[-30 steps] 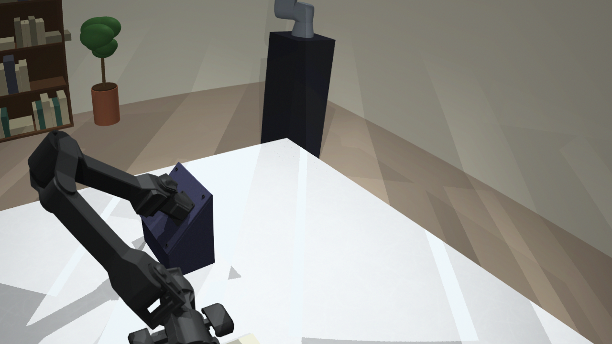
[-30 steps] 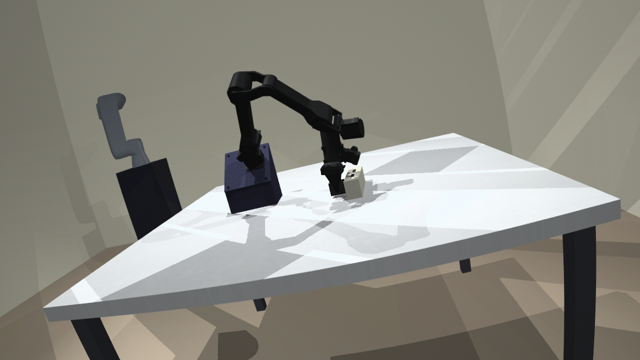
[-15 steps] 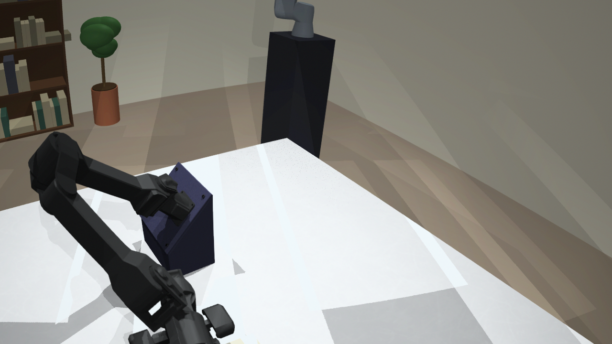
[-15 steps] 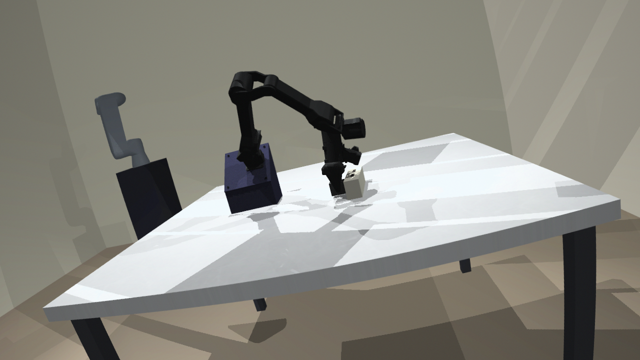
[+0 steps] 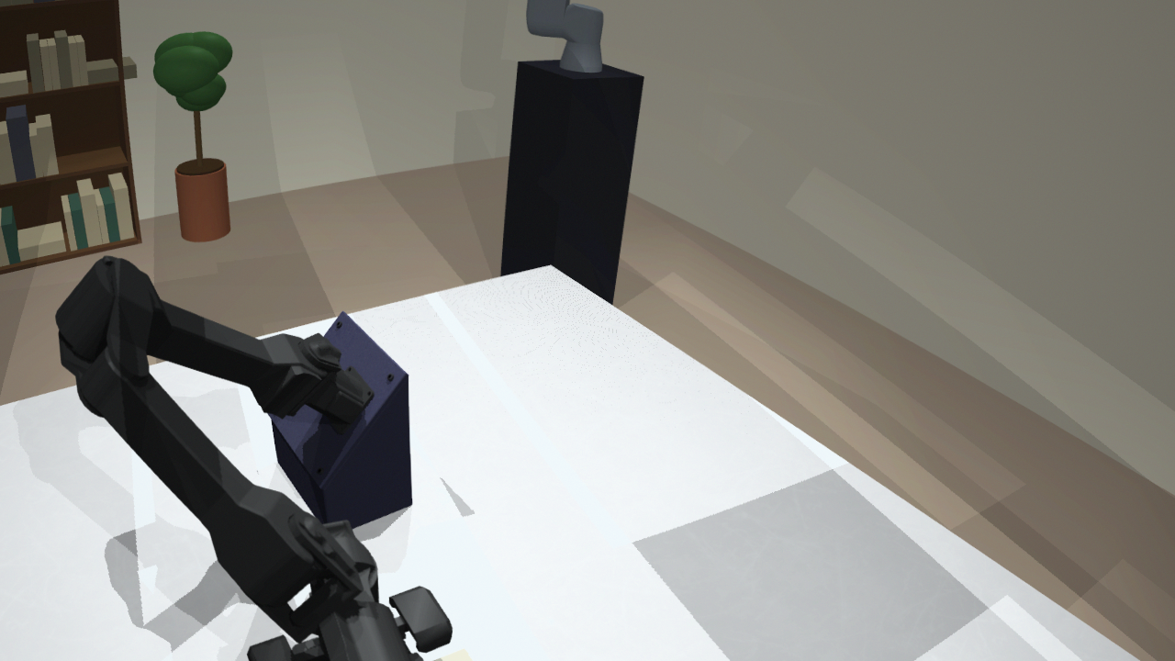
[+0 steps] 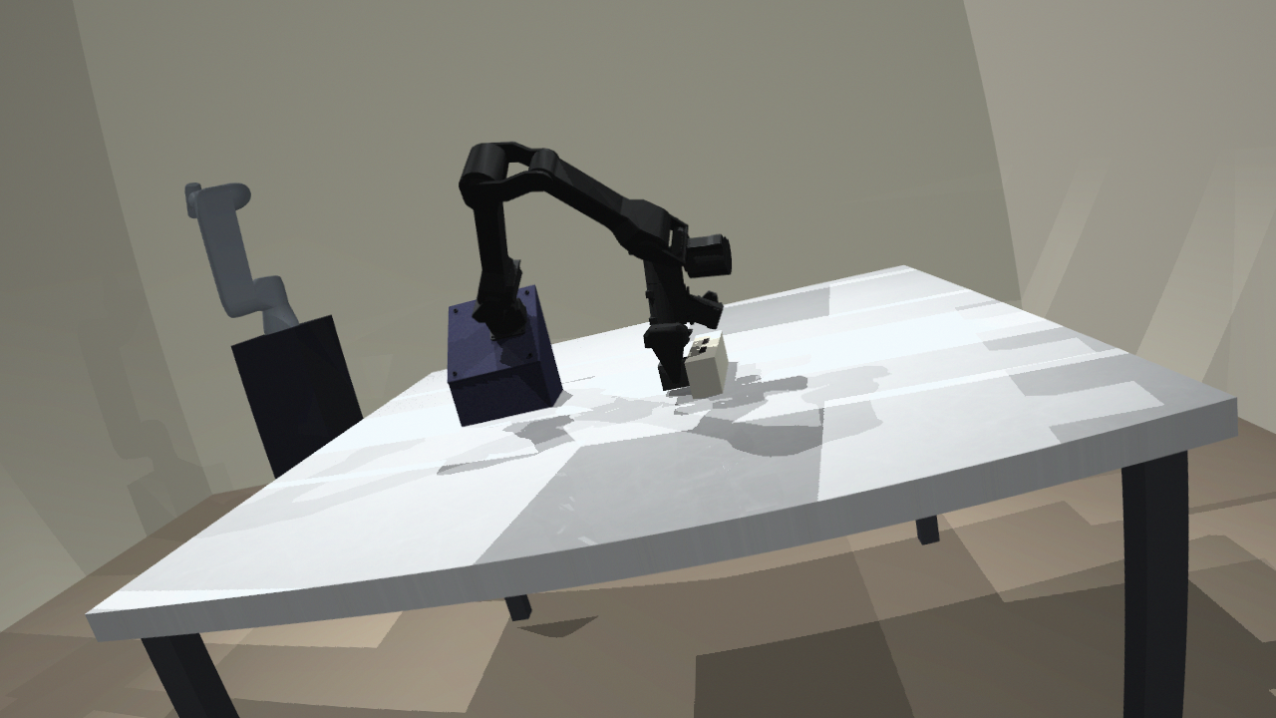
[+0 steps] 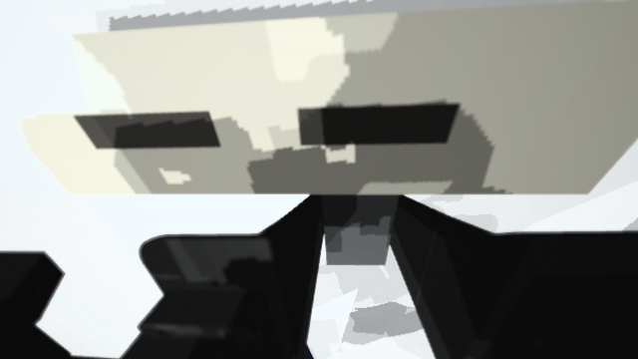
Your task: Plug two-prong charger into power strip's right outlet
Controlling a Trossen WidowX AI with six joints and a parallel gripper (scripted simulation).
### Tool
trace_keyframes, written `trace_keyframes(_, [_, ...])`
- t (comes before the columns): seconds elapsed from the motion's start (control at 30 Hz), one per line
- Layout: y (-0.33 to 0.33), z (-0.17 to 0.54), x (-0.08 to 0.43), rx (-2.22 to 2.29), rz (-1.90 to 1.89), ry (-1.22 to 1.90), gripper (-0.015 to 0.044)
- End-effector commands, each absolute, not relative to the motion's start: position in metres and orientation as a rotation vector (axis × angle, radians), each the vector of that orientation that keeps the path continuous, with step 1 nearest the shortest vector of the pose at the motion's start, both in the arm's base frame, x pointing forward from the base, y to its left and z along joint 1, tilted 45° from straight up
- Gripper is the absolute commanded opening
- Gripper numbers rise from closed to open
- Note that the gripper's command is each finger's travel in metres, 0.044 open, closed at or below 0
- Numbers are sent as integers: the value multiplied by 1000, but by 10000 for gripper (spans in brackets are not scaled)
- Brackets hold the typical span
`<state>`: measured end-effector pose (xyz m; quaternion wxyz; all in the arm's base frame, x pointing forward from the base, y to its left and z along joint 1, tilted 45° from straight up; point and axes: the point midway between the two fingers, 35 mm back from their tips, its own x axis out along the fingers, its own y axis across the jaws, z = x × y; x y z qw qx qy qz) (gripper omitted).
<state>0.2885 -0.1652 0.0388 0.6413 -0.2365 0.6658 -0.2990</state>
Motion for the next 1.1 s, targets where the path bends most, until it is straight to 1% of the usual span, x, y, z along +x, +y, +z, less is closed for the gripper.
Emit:
trace_keyframes(0.0, [-164, 45, 304, -525, -684, 1470, 0])
trace_keyframes(1.07, [-163, 45, 301, -525, -684, 1470, 0])
